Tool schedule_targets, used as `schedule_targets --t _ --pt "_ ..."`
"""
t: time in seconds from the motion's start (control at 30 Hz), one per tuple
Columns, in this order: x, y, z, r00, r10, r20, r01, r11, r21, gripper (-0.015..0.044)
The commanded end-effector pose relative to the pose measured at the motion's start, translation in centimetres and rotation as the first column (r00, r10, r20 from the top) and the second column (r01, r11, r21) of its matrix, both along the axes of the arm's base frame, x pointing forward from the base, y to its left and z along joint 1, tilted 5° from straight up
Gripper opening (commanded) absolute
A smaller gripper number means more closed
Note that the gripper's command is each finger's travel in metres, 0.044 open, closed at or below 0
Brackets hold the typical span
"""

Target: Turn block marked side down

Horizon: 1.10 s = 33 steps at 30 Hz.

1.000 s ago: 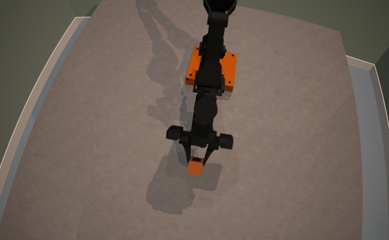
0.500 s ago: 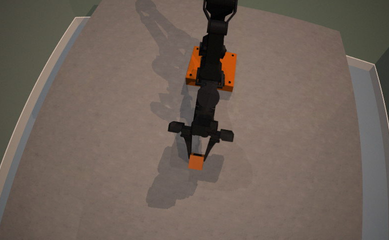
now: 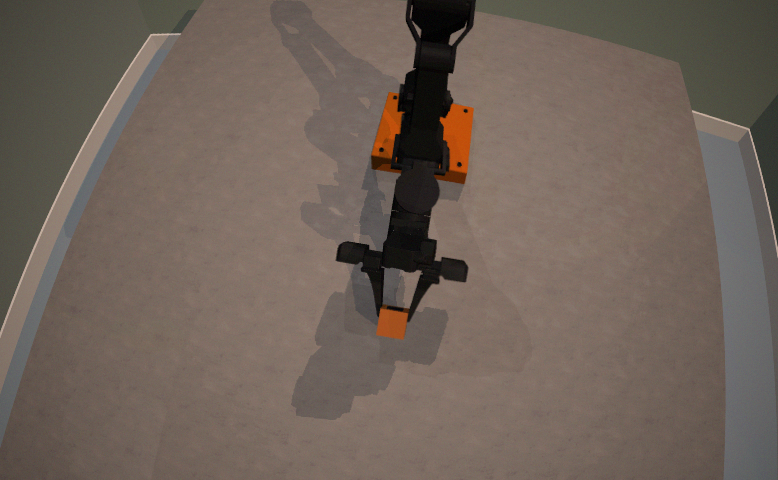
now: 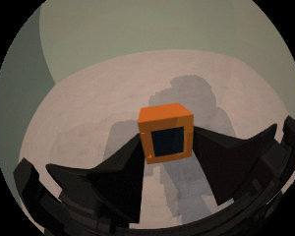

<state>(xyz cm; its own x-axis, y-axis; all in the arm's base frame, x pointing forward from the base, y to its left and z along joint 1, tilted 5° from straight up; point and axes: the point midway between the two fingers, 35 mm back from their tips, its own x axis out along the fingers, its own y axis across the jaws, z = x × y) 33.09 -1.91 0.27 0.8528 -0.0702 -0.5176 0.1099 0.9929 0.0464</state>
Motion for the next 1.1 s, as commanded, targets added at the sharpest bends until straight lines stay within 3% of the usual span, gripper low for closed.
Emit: schedule_targets --t 0.0,0.5,1.07 --pt "0.01 -0.03 0.04 1.000 -0.004 0.003 0.004 1.000 0.002 0.0053" --pt "0.01 -0.03 0.04 1.000 -0.004 0.003 0.004 1.000 0.002 0.0440" --pt "0.01 -0.03 0.04 1.000 -0.004 0.003 0.004 1.000 0.002 0.0440"
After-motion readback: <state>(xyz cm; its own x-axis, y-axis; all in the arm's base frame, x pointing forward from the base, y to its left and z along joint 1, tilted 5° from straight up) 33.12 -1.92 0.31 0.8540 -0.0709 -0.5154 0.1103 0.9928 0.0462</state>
